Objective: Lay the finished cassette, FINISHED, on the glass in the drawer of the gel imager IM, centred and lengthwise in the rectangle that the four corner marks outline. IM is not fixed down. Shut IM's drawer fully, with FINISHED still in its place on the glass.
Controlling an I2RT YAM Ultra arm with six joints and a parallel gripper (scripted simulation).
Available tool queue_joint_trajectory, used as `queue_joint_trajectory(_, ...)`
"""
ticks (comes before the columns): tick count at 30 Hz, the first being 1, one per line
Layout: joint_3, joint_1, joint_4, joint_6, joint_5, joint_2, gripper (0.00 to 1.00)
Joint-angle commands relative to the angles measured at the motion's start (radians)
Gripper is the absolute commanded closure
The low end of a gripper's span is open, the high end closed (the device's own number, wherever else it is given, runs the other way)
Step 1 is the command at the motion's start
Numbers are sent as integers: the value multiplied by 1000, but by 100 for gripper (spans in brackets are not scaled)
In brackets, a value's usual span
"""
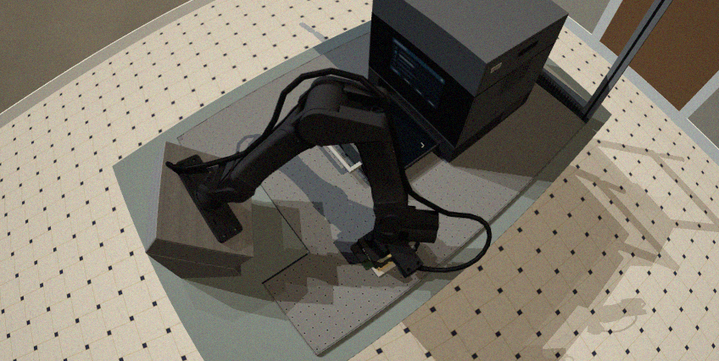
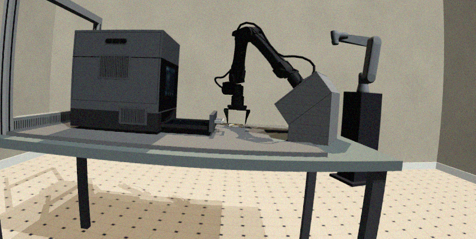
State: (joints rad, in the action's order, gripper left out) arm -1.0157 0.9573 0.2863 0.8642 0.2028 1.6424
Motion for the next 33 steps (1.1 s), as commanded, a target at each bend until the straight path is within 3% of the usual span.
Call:
queue_joint_trajectory(1, -19, 14, -23, 3, -12, 10, 0)
queue_joint_trajectory(6, -28, 10, -26, 5, -13, -24, 0)
queue_joint_trajectory(12, -29, 2, -33, 10, -14, 21, 0)
queue_joint_trajectory(33, -34, -9, -53, 15, -18, 40, 0)
